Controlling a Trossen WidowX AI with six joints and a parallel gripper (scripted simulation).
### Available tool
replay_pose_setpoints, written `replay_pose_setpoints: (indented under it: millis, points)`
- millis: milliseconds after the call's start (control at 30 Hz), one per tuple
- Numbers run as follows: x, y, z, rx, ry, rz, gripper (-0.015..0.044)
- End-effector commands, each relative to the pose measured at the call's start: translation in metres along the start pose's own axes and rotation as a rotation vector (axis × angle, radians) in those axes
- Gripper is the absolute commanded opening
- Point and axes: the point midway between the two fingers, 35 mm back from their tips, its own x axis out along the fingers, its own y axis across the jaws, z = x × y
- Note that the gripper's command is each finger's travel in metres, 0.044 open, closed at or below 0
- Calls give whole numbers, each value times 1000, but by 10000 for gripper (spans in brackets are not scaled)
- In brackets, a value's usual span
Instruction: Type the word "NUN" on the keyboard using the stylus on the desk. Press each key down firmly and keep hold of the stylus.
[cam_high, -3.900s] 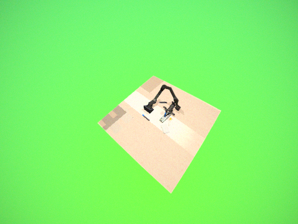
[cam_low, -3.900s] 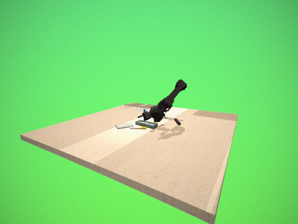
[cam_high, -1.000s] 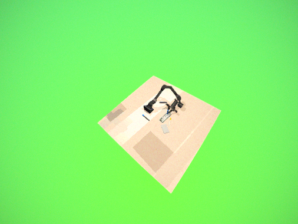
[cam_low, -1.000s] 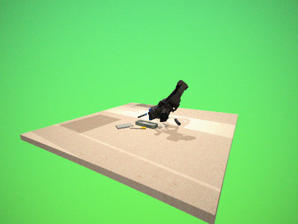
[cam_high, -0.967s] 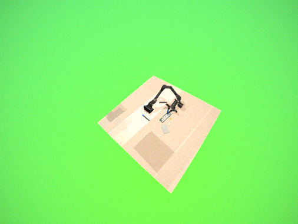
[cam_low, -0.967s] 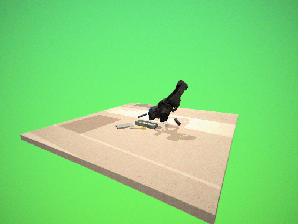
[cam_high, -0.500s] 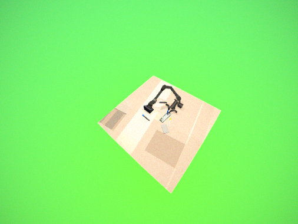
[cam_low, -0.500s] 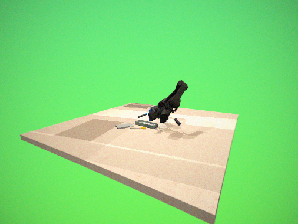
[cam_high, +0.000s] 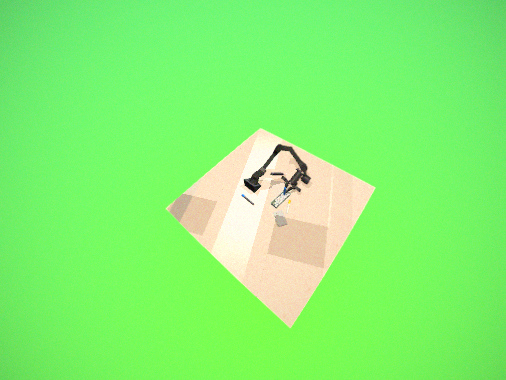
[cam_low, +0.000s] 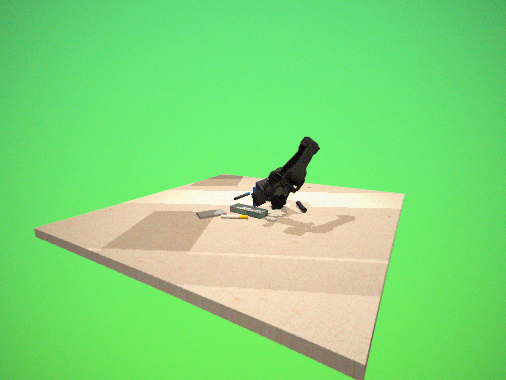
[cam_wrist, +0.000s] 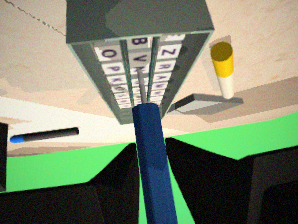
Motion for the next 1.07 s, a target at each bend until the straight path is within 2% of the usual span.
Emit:
replay_pose_setpoints:
  millis: [0,333,600,1033]
  points:
    - [1,0,2,6,-4,3,81]
    - [0,0,0,6,-4,2,81]
    - [-17,0,-30,6,-2,2,81]
    - [-18,0,-31,6,-2,2,81]
